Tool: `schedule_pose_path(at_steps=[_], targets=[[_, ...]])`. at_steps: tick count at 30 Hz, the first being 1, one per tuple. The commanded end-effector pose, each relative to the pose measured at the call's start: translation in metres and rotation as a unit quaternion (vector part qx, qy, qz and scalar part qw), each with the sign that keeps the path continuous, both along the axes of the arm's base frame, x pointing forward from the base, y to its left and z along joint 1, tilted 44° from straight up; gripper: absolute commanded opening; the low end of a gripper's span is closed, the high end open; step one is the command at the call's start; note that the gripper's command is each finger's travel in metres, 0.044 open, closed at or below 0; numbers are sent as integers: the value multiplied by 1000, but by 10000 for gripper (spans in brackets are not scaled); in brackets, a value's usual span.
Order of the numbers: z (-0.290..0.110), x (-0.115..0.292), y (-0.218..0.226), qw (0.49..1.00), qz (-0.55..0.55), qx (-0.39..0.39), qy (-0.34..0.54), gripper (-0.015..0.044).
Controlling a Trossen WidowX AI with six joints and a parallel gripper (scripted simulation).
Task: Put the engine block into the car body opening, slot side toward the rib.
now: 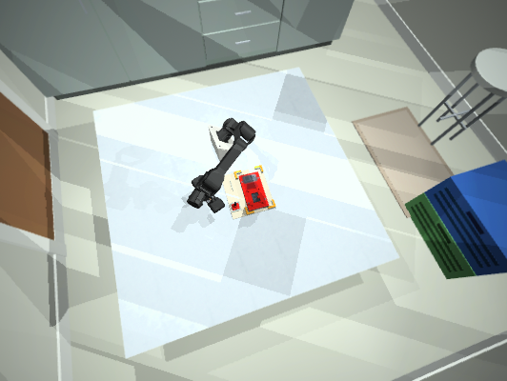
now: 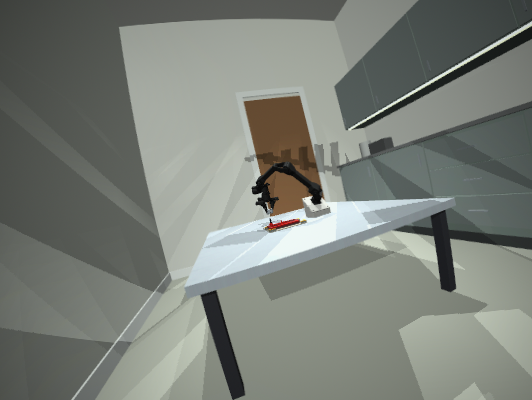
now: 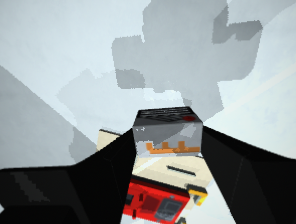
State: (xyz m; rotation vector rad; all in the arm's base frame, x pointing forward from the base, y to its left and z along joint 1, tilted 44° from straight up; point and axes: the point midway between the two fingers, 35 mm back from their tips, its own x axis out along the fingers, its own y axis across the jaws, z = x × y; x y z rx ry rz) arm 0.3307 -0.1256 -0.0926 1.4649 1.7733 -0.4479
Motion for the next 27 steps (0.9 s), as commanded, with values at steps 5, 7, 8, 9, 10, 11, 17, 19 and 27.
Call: schedule_pose_path(at_steps=[5,7,8,9,10,11,17,19,27], targets=[[-9,-3,9,1000,-1,6,7,0],[-11,-4,10,1000,-1,6,7,0],[-11,-4,10,1000,-1,6,7,0],[-12,-4,11,1000,-1,6,7,0],[-13,-4,12,1000,-1,6,7,0],[-13,-4,12,1000,-1,6,7,0],[-17,-4,17,1000,-1,6,7,0],[-18,-4,17,1000,-1,6,7,0],[-24,-4,22,1000,-1,6,7,0]])
